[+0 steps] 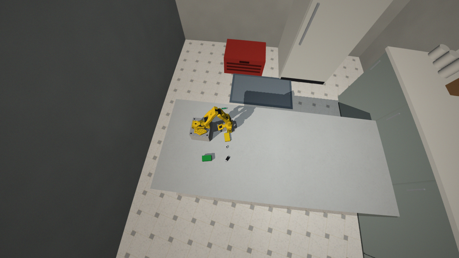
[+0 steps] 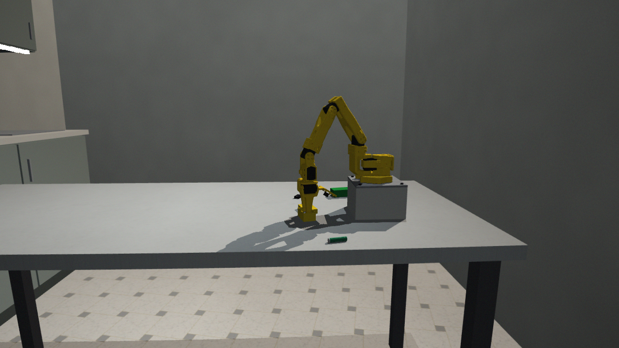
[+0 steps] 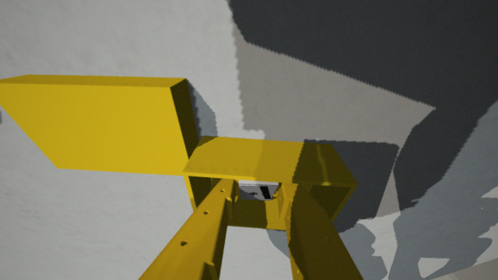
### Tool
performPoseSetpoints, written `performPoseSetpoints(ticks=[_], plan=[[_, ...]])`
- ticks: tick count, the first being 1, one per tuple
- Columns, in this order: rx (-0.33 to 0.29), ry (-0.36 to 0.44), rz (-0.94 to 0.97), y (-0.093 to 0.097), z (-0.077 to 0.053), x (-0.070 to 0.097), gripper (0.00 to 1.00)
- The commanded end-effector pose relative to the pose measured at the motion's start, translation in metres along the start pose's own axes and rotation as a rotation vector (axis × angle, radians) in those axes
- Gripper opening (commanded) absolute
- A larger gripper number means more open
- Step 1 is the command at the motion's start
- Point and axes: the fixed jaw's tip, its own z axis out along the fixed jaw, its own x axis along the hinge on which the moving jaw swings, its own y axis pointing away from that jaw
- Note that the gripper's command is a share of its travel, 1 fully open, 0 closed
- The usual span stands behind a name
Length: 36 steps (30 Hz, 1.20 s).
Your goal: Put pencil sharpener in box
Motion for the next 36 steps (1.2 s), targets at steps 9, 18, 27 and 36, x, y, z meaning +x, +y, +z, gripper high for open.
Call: performPoseSetpoints(ticks=[9,18,27,36], plan=[[0.001,-0.001,0.0,0.0012,0.0056,0.0002,0.06],[0.001,-0.001,0.0,0.0012,0.0056,0.0002,0.06],[0.001,-0.001,0.0,0.0012,0.0056,0.0002,0.08],[0.001,-0.001,0.0,0.0012,0.0056,0.0002,0.09]])
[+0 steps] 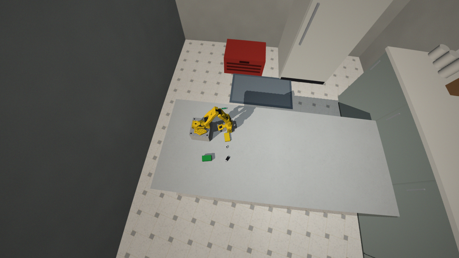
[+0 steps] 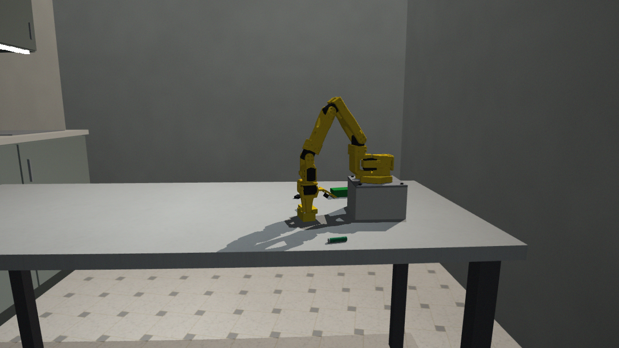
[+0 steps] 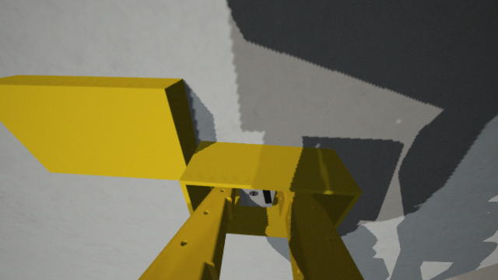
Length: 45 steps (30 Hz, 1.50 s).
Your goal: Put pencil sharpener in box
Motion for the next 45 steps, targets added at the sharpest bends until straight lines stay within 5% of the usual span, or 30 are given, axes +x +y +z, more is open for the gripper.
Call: performPoseSetpoints(ticks=[1,45], plan=[[0.001,-0.002,0.0,0.0011,0.0026,-0.0003,0.09],[0.001,-0.004,0.0,0.0011,0.0024,-0.0007,0.11]])
